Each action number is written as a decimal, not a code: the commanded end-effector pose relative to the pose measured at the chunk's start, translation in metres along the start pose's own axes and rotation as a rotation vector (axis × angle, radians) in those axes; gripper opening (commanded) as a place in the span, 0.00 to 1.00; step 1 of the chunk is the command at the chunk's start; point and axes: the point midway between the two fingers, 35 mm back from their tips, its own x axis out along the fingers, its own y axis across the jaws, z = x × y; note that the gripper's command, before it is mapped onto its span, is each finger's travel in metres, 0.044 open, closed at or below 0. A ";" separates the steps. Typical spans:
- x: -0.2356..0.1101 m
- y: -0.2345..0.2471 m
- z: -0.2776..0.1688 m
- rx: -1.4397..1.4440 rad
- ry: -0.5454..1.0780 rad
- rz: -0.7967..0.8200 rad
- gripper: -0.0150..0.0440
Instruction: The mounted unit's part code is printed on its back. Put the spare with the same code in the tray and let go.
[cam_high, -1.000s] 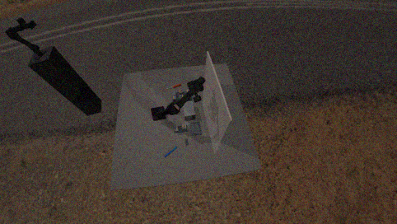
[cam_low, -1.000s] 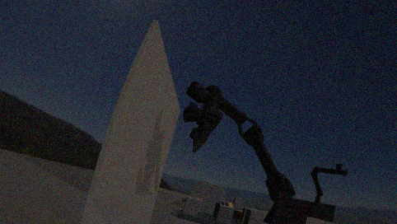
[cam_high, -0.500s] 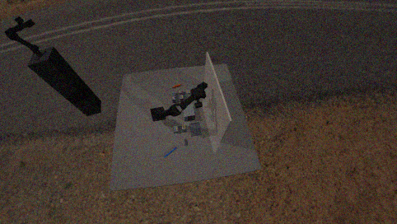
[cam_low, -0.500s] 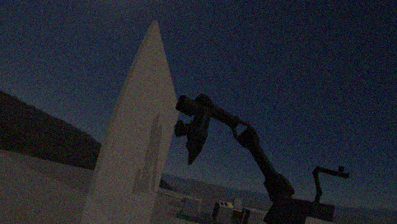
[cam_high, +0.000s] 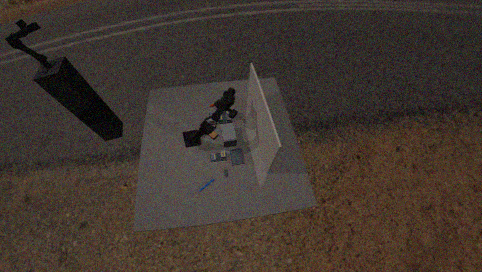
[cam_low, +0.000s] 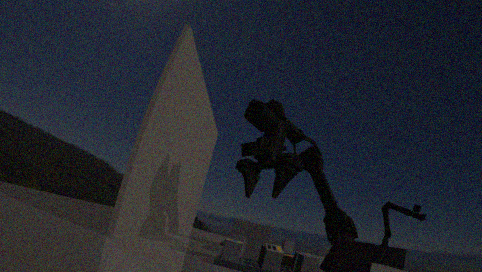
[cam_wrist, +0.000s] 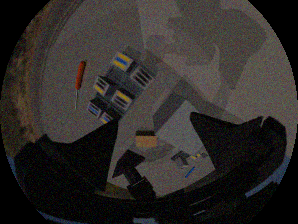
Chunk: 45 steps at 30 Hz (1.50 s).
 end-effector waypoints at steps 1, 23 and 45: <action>0.009 0.058 -0.016 -0.308 0.028 -0.007 1.00; 0.069 0.122 -0.057 -0.748 0.079 -0.028 0.76; 0.102 0.121 -0.055 -0.747 0.078 -0.028 0.76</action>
